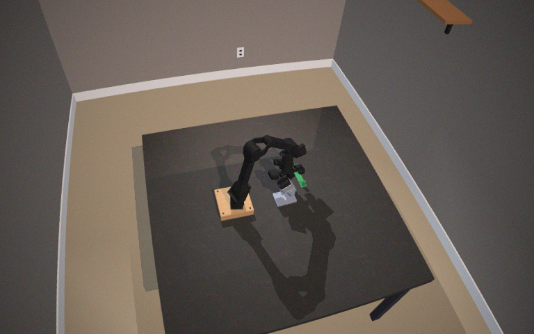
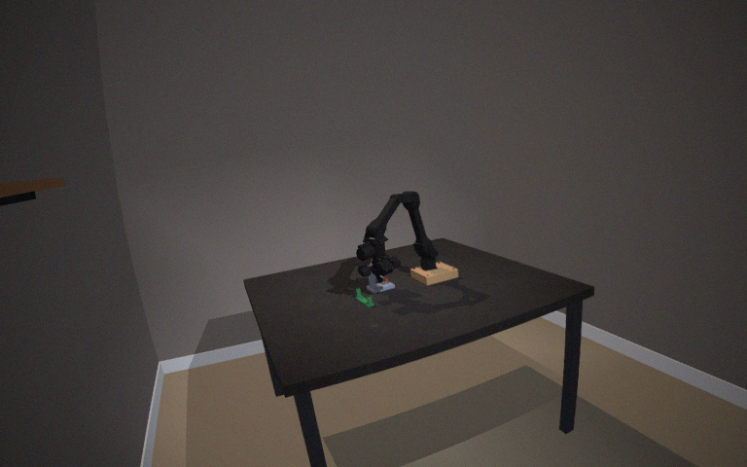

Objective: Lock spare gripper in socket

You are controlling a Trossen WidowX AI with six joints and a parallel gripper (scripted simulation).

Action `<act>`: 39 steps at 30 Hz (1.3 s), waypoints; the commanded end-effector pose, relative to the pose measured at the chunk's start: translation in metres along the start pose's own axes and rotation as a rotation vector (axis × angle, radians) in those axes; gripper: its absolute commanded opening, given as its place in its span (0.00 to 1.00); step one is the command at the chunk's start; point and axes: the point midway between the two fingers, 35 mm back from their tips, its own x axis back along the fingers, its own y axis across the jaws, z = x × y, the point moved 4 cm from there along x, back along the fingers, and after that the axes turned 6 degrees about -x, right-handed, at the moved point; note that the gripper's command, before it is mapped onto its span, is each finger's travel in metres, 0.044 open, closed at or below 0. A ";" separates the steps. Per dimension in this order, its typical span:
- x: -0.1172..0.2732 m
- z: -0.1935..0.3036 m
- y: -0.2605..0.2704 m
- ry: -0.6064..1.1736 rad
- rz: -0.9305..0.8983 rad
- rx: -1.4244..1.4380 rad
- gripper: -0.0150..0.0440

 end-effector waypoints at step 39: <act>0.018 0.000 0.003 0.005 -0.018 0.005 0.59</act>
